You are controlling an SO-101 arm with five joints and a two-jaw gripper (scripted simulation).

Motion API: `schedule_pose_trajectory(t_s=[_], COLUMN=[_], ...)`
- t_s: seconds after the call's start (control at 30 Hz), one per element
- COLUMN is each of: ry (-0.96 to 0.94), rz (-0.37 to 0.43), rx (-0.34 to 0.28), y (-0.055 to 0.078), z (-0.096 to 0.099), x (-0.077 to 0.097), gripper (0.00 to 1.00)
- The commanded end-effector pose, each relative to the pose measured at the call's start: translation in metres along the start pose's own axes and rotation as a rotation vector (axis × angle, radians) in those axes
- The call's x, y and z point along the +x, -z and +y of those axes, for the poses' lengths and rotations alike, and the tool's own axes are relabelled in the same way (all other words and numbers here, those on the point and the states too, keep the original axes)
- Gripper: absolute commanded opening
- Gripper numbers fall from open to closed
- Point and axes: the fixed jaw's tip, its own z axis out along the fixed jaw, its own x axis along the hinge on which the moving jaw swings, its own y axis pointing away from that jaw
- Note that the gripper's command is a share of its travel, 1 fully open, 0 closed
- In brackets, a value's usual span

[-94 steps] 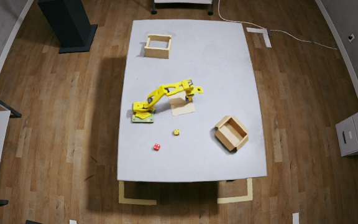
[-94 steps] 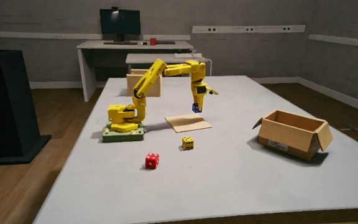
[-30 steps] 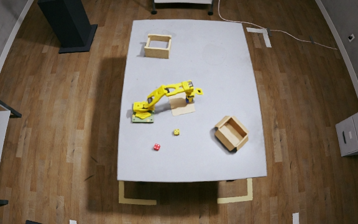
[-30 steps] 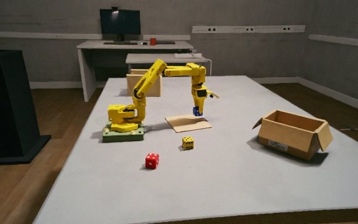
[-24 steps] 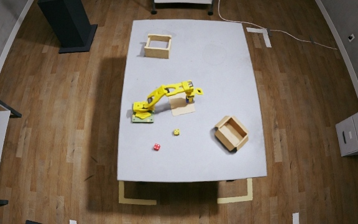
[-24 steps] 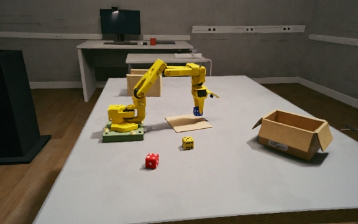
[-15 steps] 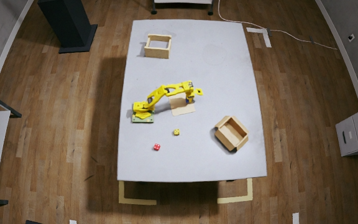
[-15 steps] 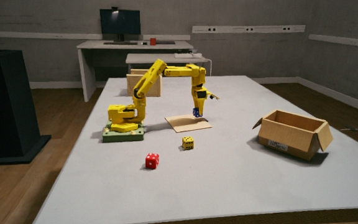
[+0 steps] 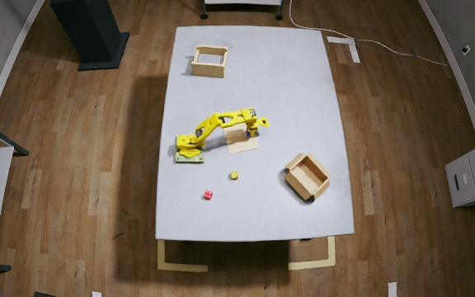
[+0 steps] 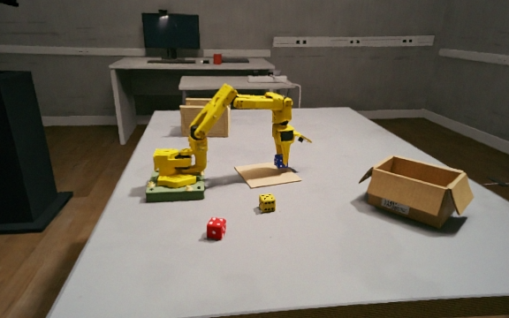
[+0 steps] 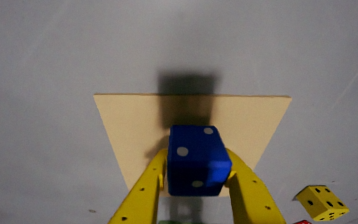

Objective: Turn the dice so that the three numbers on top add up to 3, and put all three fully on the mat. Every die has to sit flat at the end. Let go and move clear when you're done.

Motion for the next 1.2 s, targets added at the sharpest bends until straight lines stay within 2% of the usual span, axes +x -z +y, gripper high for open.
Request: schedule_pose_trajectory(t_s=[0.0, 1.17], ry=[0.000, 0.000], rz=[0.020, 0.020], rx=[0.001, 0.001], y=[-0.008, -0.018], z=[-0.002, -0.002], x=[0.003, 0.003], gripper=[0.00, 0.00])
